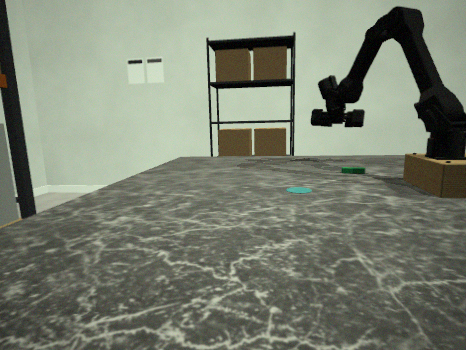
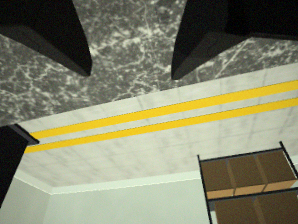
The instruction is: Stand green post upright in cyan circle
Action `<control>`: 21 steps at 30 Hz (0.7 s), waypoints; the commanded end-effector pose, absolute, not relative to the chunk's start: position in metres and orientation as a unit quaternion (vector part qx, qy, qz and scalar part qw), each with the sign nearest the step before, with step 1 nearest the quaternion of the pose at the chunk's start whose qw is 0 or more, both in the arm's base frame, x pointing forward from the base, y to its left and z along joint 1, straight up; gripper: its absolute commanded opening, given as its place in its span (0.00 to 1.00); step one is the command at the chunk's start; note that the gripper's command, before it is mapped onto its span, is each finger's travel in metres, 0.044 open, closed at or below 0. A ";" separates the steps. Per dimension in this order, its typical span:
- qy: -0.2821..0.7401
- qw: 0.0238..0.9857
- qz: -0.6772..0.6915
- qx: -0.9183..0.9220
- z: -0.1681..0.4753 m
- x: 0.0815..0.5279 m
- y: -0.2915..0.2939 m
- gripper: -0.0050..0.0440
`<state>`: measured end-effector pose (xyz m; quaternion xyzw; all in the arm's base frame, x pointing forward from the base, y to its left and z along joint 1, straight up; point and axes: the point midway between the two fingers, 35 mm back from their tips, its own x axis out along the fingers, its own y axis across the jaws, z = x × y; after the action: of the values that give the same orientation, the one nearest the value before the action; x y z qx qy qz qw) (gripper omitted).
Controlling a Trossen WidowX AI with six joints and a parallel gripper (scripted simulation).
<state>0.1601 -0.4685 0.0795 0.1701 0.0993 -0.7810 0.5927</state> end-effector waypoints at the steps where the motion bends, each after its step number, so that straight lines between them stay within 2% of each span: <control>1: 0.185 0.629 -0.739 0.154 0.090 0.174 -0.455 0.58; 4: 0.207 0.636 -0.728 0.149 0.088 0.177 -0.451 0.58; 6: 0.281 0.659 -0.685 0.133 0.081 0.186 -0.435 0.58; 16: 0.480 0.706 -0.514 0.085 0.060 0.201 -0.373 0.58; 21: 0.531 0.714 -0.451 0.071 0.054 0.202 -0.350 0.58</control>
<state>0.1998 -0.3606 0.0457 0.0798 0.5103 -0.4832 0.7069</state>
